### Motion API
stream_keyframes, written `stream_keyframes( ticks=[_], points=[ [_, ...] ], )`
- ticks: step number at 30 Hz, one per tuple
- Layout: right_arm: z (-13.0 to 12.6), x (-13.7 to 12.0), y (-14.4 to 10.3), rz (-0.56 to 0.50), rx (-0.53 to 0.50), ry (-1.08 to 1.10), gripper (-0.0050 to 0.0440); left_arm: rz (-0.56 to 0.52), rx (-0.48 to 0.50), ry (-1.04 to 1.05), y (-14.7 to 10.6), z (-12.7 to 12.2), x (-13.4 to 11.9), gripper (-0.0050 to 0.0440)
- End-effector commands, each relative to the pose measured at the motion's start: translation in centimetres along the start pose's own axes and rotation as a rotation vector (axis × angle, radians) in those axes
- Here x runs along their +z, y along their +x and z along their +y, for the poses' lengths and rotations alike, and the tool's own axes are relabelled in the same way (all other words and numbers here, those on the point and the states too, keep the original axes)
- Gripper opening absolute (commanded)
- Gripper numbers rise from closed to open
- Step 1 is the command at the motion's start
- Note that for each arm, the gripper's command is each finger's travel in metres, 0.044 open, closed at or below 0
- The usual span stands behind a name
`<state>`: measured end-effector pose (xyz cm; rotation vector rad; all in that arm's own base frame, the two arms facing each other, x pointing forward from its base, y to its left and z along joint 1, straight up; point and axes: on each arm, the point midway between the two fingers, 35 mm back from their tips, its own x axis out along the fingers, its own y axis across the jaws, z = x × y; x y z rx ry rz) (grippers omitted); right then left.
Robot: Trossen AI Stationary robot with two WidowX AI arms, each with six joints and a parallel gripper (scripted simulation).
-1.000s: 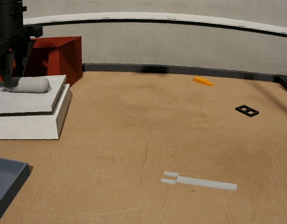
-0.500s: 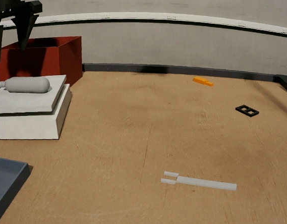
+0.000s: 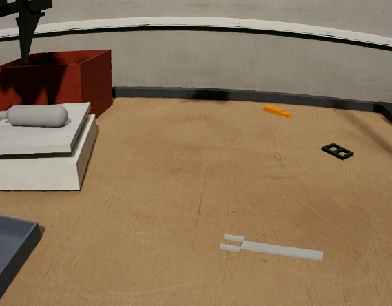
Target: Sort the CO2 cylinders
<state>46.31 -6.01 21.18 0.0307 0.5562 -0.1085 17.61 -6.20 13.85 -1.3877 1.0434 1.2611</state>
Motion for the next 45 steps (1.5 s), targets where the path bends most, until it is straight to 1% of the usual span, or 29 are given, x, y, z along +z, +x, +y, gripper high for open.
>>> stream_keyframes(
  ticks=[1, 4, 6, 10, 21, 23, 27, 35, 38, 40, 42, 45],
  points=[
    [0.0, 1.2, -0.7, -0.031, 0.001, -0.001, 0.0440, 0.027, -0.033, 0.217, -0.4, 1.0, 0.5, 0.0440],
    [0.0, 1.2, -0.7, -0.031, 0.001, -0.001, 0.0440, 0.030, -0.051, 0.351, -0.4, 1.5, 0.8, 0.0440],
    [0.0, 1.2, -0.7, -0.031, 0.001, -0.001, 0.0440, 0.030, -0.051, 0.351, -0.4, 1.5, 0.8, 0.0440],
    [0.0, 1.2, -0.7, -0.031, 0.001, -0.001, 0.0440, 0.030, -0.080, 0.570, -0.4, 2.2, 1.2, 0.0440],
    [0.0, 1.2, -0.7, -0.031, 0.001, -0.001, 0.0440, 0.009, -0.152, 1.046, 0.0, 4.1, 2.3, 0.0440],
    [0.0, 1.2, -0.7, -0.031, 0.001, -0.001, 0.0440, 0.009, -0.152, 1.046, 0.0, 4.1, 2.3, 0.0440],
    [0.0, 1.2, -0.7, -0.031, 0.001, -0.001, 0.0440, -0.011, -0.182, 1.256, 0.3, 4.7, 2.7, 0.0440],
    [0.0, 1.2, -0.7, -0.031, 0.001, -0.001, 0.0440, -0.055, -0.232, 1.580, 0.9, 5.8, 3.3, 0.0440],
    [0.0, 1.2, -0.7, -0.031, 0.001, -0.001, 0.0440, -0.076, -0.249, 1.697, 1.2, 6.1, 3.5, 0.0440],
    [0.0, 1.2, -0.7, -0.031, 0.001, -0.001, 0.0440, -0.076, -0.249, 1.697, 1.2, 6.1, 3.5, 0.0440],
    [0.0, 1.2, -0.7, -0.031, 0.001, -0.001, 0.0440, -0.096, -0.260, 1.812, 1.3, 6.3, 3.6, 0.0440],
    [0.0, 1.2, -0.7, -0.031, 0.001, -0.001, 0.0440, -0.117, -0.272, 1.916, 1.5, 6.6, 3.7, 0.0440]
  ],
)
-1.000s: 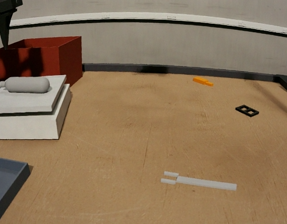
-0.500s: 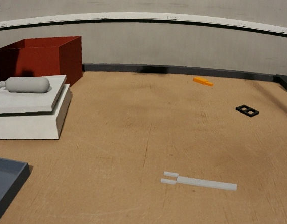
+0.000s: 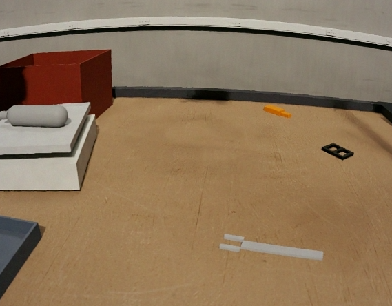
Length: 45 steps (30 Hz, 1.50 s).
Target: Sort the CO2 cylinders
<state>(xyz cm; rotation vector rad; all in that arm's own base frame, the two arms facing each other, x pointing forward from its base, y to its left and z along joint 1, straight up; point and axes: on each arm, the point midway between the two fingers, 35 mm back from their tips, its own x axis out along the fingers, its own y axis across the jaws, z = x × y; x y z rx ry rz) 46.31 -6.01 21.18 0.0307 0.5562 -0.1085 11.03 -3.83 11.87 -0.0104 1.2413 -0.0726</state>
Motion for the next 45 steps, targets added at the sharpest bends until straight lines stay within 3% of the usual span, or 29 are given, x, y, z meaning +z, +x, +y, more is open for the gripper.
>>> stream_keyframes(
  ticks=[1, 19, 21, 27, 29, 40, 45],
  points=[
    [0.0, 1.2, -0.7, -0.031, 0.001, -0.001, 0.0440, -0.015, -0.023, 0.162, 0.2, 0.2, -0.5, 0.0440],
    [0.0, 1.2, -0.7, -0.031, 0.001, -0.001, 0.0440, -0.017, -0.023, 0.208, 0.2, 0.2, -0.6, 0.0440],
    [0.0, 1.2, -0.7, -0.031, 0.001, -0.001, 0.0440, -0.016, -0.023, 0.211, 0.2, 0.1, -0.5, 0.0392],
    [0.0, 1.2, -0.7, -0.031, 0.001, -0.001, 0.0440, -0.004, -0.050, 0.313, 0.2, -0.7, 1.8, 0.0251],
    [0.0, 1.2, -0.7, -0.031, 0.001, -0.001, 0.0440, -0.004, -0.050, 0.313, 0.2, -0.7, 1.8, 0.0251],
    [0.0, 1.2, -0.7, -0.031, 0.001, -0.001, 0.0440, 0.048, -0.134, 0.613, 3.4, -1.9, 7.4, 0.0251],
    [0.0, 1.2, -0.7, -0.031, 0.001, -0.001, 0.0440, 0.052, -0.152, 0.664, 4.2, -2.0, 8.4, 0.0251]
  ],
)
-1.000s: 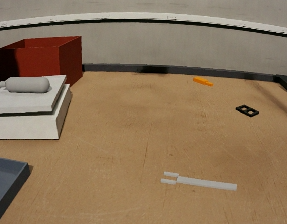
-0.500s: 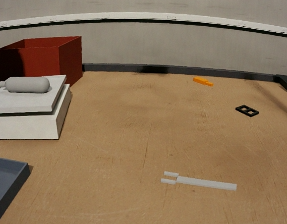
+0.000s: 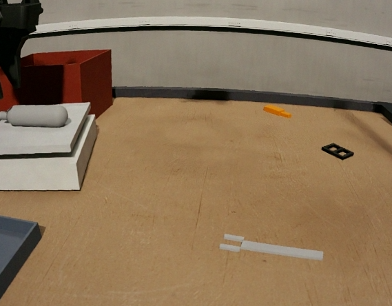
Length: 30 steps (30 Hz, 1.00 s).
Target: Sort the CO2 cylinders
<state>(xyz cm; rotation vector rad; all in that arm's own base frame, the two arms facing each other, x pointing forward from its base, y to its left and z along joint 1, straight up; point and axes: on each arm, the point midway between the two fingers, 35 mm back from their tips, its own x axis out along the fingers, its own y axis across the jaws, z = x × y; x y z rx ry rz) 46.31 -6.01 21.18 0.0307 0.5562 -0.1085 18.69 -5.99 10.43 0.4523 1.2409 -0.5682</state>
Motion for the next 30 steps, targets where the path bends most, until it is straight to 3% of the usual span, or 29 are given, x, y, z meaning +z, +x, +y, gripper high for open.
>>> stream_keyframes(
  ticks=[1, 30],
  points=[
    [0.0, 1.2, -0.7, -0.031, 0.001, -0.001, 0.0440, -0.017, -0.017, 0.048, 0.1, 0.7, 1.4, 0.0251],
    [0.0, 1.2, -0.7, -0.031, 0.001, -0.001, 0.0440, 0.009, -0.030, 0.054, 4.0, 0.5, 1.0, 0.0251]
  ],
)
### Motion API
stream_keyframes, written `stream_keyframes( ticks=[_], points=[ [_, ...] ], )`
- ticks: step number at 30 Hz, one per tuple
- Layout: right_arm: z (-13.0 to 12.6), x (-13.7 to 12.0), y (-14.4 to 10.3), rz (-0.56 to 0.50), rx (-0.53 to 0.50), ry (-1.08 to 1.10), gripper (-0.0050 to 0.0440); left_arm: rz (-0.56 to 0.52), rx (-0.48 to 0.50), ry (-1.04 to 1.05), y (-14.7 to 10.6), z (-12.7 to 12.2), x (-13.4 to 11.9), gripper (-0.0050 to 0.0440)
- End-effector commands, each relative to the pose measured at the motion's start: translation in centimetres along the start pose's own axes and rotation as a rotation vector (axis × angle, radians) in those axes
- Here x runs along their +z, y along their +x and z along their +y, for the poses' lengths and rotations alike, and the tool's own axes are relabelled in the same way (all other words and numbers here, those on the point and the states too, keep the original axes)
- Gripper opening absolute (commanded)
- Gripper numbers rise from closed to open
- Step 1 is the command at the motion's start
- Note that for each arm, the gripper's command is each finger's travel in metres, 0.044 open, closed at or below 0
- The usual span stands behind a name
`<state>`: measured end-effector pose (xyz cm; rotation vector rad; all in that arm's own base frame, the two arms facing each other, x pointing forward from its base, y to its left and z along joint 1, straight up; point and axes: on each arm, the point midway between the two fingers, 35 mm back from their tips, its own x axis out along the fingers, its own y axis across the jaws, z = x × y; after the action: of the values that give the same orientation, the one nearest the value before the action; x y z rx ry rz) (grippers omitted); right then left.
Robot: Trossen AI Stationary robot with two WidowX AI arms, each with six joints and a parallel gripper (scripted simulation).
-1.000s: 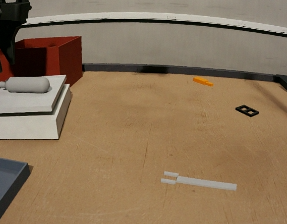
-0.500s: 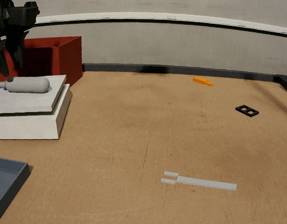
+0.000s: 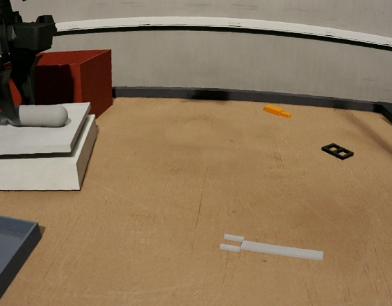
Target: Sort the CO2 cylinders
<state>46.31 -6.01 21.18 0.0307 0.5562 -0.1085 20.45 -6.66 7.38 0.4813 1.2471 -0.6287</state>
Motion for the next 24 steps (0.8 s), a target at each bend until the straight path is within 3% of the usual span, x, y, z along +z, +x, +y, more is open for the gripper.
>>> stream_keyframes(
  ticks=[1, 5, 9, 18, 24],
  points=[
    [-0.02, 1.17, -0.69, -0.031, 0.001, -0.001, 0.0440, -0.001, 0.002, 0.001, 0.73, 0.01, 0.09, 0.0251],
    [-0.02, 1.17, -0.69, -0.031, 0.001, -0.001, 0.0440, -0.001, 0.002, 0.001, 0.98, 0.00, 0.09, 0.0251],
    [-0.02, 1.17, -0.69, -0.031, 0.001, -0.001, 0.0440, -0.007, 0.005, 0.003, 0.85, 0.11, 0.25, 0.0191],
    [-0.02, 1.17, -0.69, -0.031, 0.001, -0.001, 0.0440, -0.017, 0.010, 0.004, 0.57, 0.21, 0.46, 0.0131],
    [-0.02, 1.17, -0.69, -0.031, 0.001, -0.001, 0.0440, -0.008, 0.005, 0.003, 0.81, 0.03, 0.07, 0.0118]
  ],
)
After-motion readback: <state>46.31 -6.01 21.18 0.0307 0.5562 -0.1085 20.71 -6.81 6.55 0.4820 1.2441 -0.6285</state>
